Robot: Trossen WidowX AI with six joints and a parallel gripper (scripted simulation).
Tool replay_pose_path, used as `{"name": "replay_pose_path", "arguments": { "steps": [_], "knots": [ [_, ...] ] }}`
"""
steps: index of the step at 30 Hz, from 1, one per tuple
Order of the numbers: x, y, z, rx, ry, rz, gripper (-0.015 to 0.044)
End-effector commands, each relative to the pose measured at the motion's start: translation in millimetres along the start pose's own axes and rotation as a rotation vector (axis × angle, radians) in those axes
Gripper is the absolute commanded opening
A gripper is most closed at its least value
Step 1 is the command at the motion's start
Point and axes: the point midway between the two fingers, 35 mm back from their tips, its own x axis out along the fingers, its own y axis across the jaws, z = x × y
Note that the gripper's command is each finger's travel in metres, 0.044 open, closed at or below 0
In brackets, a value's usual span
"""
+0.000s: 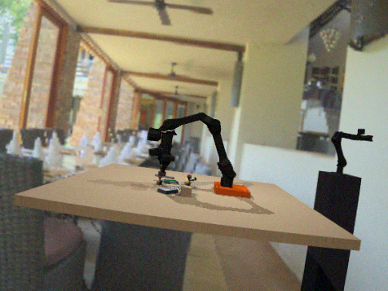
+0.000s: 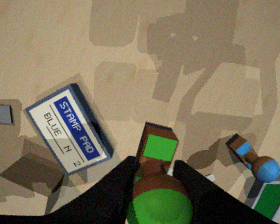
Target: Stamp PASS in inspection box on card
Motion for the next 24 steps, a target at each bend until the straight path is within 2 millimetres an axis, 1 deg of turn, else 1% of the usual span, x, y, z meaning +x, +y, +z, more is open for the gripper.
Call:
{"name": "replay_pose_path", "arguments": {
  "steps": [1, 24],
  "knots": [
    [1, 3, 3, 0.005, 0.005, 0.005, 0.0000],
    [38, 4, 4, 0.005, 0.004, 0.005, 0.0000]
  ]
}}
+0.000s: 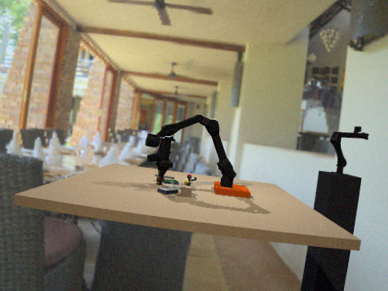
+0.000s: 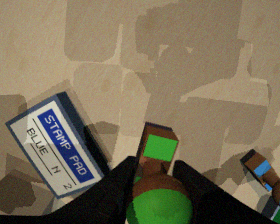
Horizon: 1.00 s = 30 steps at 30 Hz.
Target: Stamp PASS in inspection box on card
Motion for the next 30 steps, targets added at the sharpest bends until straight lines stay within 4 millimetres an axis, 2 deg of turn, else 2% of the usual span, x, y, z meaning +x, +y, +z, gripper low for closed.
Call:
{"name": "replay_pose_path", "arguments": {
  "steps": [1, 22, 30],
  "knots": [
    [8, 1, -1, 0.005, 0.005, 0.005, 0.0000],
    [38, 2, -3, 0.005, 0.006, 0.005, 0.0000],
    [35, 1, -3, 0.000, 0.003, 0.000, 0.0210]
  ]
}}
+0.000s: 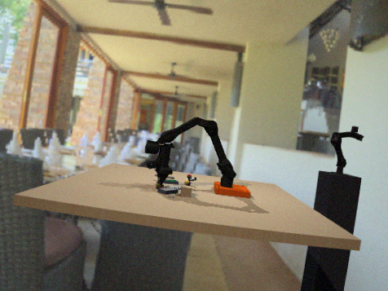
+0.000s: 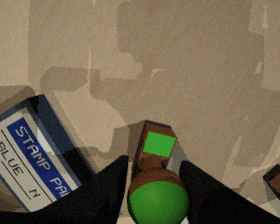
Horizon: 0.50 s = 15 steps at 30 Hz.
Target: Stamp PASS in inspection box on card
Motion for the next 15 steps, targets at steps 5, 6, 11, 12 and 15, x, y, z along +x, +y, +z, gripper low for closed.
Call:
{"name": "replay_pose_path", "arguments": {
  "steps": [5, 6, 11, 12, 15],
  "knots": [
    [-3, 0, 1, 0.000, -0.001, 0.000, 0.0256],
    [-10, 0, 2, 0.000, -0.001, 0.000, 0.0256],
    [-81, -2, 6, 0.003, 0.000, 0.003, 0.0256],
    [-96, -2, 5, 0.004, 0.001, 0.003, 0.0256],
    [-117, -3, 1, 0.005, 0.001, 0.004, 0.0256]
  ]
}}
